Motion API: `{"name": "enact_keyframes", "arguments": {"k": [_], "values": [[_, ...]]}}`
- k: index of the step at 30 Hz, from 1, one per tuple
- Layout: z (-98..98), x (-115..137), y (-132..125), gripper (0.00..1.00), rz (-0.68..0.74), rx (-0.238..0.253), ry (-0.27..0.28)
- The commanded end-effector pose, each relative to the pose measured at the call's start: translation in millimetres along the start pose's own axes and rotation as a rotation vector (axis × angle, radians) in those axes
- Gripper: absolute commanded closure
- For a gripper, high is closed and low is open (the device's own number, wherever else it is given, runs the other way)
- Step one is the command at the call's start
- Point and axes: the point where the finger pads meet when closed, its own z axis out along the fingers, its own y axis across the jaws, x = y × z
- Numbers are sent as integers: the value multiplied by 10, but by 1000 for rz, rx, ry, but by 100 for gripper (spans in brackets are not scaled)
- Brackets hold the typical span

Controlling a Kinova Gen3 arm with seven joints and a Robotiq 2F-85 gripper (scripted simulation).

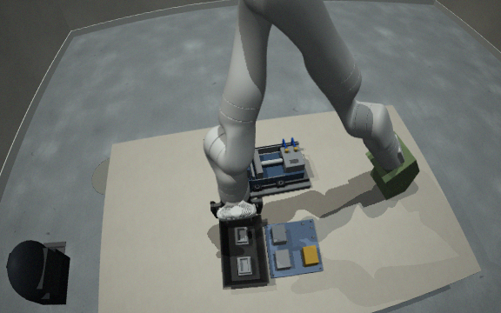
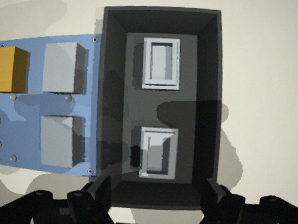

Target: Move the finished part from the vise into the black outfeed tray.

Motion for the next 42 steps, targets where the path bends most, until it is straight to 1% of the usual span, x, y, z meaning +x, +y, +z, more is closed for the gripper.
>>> {"name": "enact_keyframes", "arguments": {"k": [1, 19, 42], "values": [[-76, 12, 39, 33, 7, -9, 4], [-239, 9, 41, 33, 7, -10, 4], [-286, 7, 37, 33, 7, -9, 3]]}}
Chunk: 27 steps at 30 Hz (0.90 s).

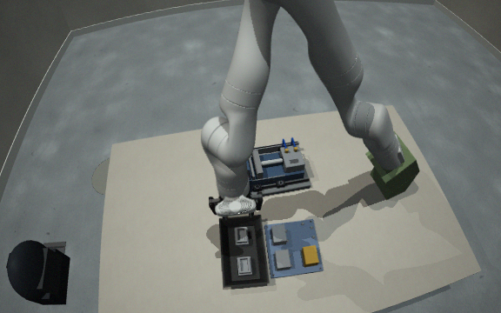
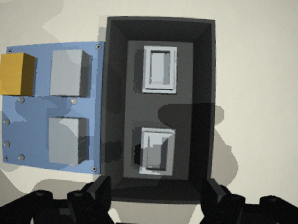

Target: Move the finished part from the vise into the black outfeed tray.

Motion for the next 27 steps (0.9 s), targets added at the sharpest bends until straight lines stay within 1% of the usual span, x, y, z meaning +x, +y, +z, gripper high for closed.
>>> {"name": "enact_keyframes", "arguments": {"k": [1, 2, 27], "values": [[-23, -10, 31, 33, 6, -5, -2], [-23, -10, 31, 100, 6, -5, -2], [-23, -10, 31, 100, 6, -5, -2]]}}
